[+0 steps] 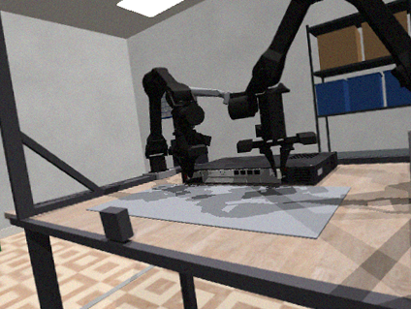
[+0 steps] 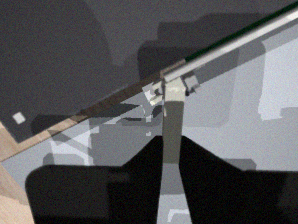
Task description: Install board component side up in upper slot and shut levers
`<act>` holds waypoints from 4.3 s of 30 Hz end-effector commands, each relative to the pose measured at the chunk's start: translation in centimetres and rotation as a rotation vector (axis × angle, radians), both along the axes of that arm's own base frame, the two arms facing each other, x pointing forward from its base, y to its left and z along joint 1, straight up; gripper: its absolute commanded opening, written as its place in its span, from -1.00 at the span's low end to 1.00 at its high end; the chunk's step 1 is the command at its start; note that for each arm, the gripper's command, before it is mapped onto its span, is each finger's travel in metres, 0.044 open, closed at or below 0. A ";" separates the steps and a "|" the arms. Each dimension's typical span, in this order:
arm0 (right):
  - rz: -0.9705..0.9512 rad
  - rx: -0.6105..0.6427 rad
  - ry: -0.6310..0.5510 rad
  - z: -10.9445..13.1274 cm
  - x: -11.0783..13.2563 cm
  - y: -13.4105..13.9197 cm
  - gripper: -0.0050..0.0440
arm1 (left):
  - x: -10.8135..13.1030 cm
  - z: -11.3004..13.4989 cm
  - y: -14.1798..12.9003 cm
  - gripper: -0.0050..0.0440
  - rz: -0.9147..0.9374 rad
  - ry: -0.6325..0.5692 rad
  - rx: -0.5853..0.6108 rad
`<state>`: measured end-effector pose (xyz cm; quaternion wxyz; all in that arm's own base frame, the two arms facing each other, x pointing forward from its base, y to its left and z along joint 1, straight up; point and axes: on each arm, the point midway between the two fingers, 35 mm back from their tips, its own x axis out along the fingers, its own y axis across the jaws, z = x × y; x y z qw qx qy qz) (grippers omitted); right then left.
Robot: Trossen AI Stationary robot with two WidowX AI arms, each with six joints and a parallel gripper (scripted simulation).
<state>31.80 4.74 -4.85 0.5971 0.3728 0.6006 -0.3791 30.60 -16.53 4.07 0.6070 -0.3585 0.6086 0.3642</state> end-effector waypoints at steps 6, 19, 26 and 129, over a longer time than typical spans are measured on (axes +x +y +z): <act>-0.007 0.004 -0.017 0.5 0.6 0.2 -0.76 | 0.6 0.9 -0.3 -0.76 0.045 -0.024 -0.013; -0.080 0.005 -0.018 0.4 1.0 0.2 -0.76 | 1.0 0.7 -0.3 -0.76 0.132 -0.021 -0.012; -0.284 0.006 -0.019 0.5 1.7 0.1 -0.76 | 1.7 0.7 -0.3 -0.76 0.314 -0.021 -0.013; 0.942 -0.432 -0.972 21.6 -0.2 -3.0 0.02 | -1.2 9.3 -0.1 1.00 -0.716 -0.299 0.221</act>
